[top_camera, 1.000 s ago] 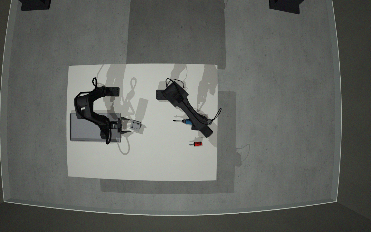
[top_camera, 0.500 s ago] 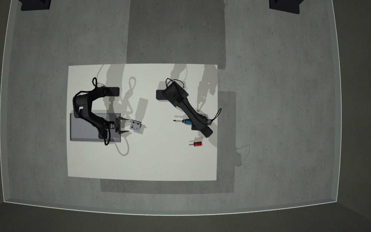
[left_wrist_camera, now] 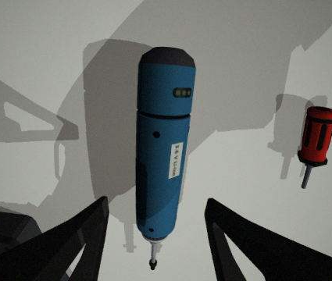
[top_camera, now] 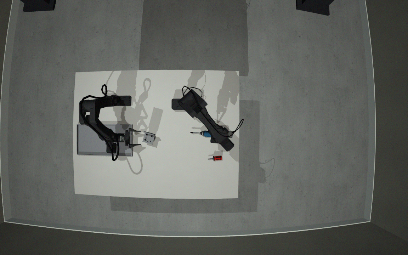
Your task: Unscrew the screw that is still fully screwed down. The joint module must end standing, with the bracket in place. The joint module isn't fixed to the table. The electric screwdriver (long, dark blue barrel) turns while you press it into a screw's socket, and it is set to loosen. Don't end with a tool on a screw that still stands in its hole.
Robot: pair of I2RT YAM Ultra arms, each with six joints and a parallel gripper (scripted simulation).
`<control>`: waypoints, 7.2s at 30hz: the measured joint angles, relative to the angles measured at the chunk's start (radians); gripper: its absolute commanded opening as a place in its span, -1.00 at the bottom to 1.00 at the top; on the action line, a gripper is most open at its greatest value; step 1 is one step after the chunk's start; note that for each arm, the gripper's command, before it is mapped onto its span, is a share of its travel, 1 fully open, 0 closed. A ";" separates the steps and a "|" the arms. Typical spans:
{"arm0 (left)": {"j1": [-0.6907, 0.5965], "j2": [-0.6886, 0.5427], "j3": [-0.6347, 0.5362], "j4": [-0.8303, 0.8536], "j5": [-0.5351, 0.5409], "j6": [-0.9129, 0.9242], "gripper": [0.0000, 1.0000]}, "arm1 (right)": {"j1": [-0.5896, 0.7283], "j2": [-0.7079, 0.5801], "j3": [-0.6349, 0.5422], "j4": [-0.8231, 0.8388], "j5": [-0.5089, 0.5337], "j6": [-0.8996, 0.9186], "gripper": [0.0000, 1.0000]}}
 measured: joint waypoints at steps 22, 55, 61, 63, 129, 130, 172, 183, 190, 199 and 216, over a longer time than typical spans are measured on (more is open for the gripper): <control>0.000 0.000 0.000 0.000 0.000 0.000 0.30 | 0.000 -0.126 0.056 -0.207 -0.001 -0.012 0.72; 0.000 0.000 0.000 0.000 0.000 0.000 0.30 | 0.000 -0.256 0.189 -0.476 -0.003 -0.015 0.72; 0.000 0.000 0.000 0.000 0.000 0.000 0.30 | 0.000 -0.287 0.233 -0.528 -0.003 -0.015 0.72; 0.000 0.000 0.000 0.000 0.000 0.000 0.30 | 0.000 -0.294 0.248 -0.546 -0.003 -0.015 0.72; 0.000 0.000 0.000 0.000 0.000 0.000 0.30 | -0.235 -0.248 0.718 -0.706 0.587 0.427 0.72; 0.000 0.000 0.000 0.000 0.000 0.000 0.30 | -0.240 -0.244 0.733 -0.708 0.605 0.440 0.72; 0.000 0.000 0.000 0.000 0.000 0.000 0.30 | -0.414 -0.194 1.093 -0.771 1.130 0.853 0.72; 0.000 0.000 0.000 0.000 0.000 0.000 0.30 | -0.491 -0.187 1.226 -0.784 1.300 0.987 0.72; 0.000 0.000 0.000 0.000 0.000 0.000 0.30 | -0.492 -0.176 1.248 -0.797 1.341 1.016 0.72; 0.000 0.000 0.000 0.000 0.000 0.000 0.30 | -0.492 -0.176 1.248 -0.797 1.348 1.023 0.72; 0.000 0.000 0.000 0.000 0.000 0.000 0.30 | -0.492 -0.176 1.248 -0.797 1.348 1.024 0.72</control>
